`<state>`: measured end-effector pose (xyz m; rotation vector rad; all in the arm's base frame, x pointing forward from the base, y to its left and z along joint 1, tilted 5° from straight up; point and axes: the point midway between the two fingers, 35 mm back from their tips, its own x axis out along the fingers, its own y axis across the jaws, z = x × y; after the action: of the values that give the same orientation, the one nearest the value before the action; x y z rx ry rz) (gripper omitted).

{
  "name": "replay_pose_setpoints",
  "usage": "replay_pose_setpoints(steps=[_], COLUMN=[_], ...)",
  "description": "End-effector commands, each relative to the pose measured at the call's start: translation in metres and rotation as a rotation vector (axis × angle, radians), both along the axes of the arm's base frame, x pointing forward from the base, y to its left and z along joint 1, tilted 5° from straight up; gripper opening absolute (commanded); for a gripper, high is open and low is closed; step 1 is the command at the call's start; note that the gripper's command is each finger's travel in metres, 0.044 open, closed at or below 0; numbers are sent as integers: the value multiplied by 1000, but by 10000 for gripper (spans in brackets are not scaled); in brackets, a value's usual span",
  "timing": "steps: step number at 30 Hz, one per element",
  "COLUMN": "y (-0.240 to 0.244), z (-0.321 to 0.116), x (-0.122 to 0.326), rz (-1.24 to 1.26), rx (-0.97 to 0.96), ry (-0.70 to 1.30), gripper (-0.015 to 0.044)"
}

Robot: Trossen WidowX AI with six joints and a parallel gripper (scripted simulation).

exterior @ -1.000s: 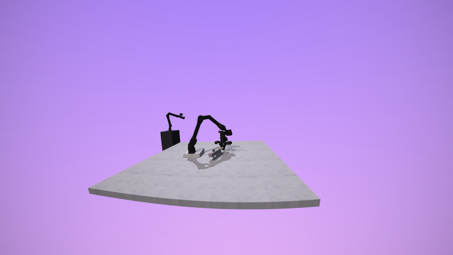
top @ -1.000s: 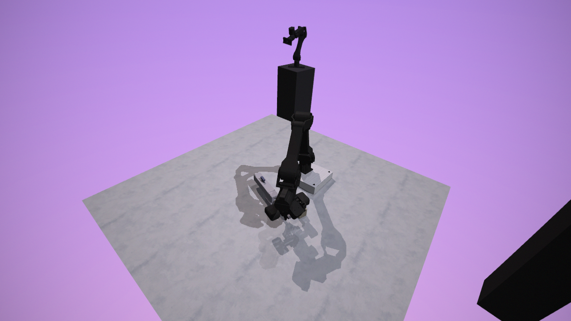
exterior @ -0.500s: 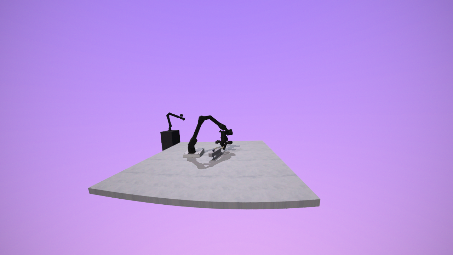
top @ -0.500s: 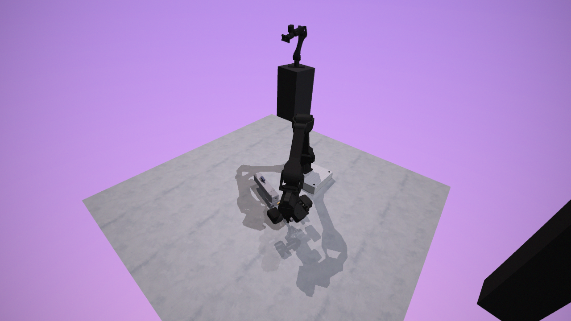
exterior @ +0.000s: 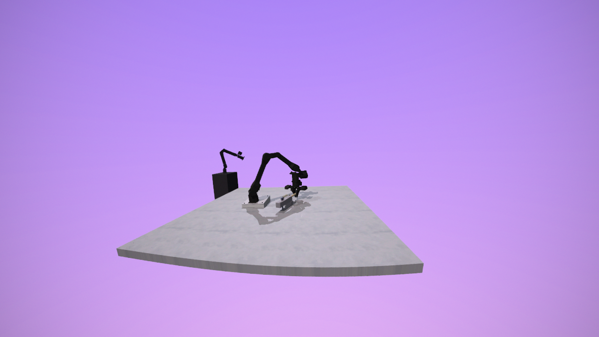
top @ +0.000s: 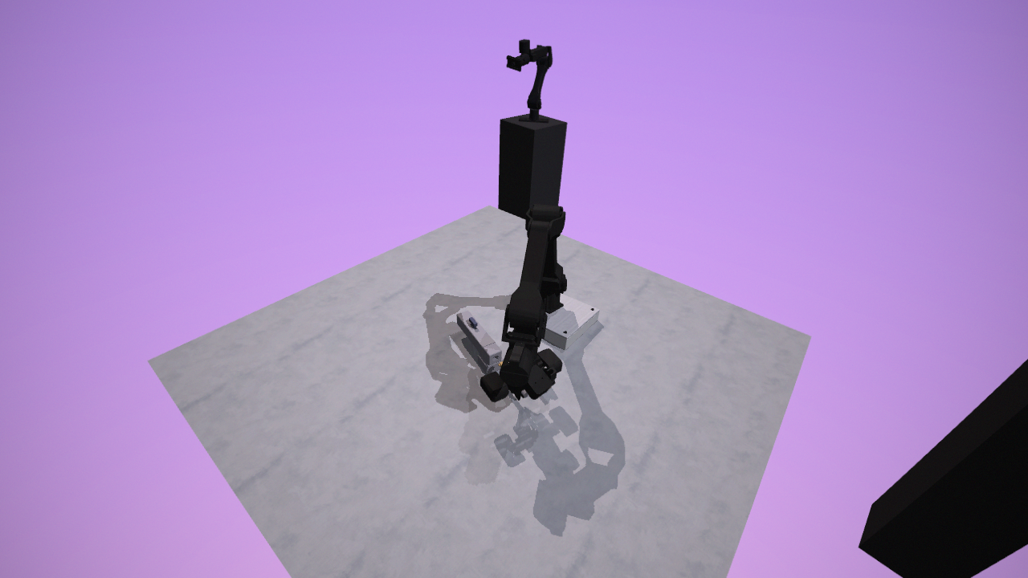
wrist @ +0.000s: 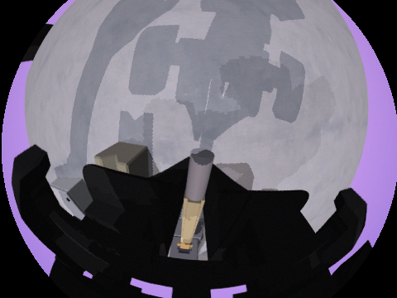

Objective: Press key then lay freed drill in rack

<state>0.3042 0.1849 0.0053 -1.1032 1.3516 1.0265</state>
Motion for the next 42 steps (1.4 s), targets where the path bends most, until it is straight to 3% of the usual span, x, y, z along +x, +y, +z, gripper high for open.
replay_pose_setpoints(steps=[1, 42], y=[0, -1], z=[3, 14], x=[0, 0], rz=[-3, -3], rx=[5, 5], ry=[-2, -2], gripper=[0, 0])
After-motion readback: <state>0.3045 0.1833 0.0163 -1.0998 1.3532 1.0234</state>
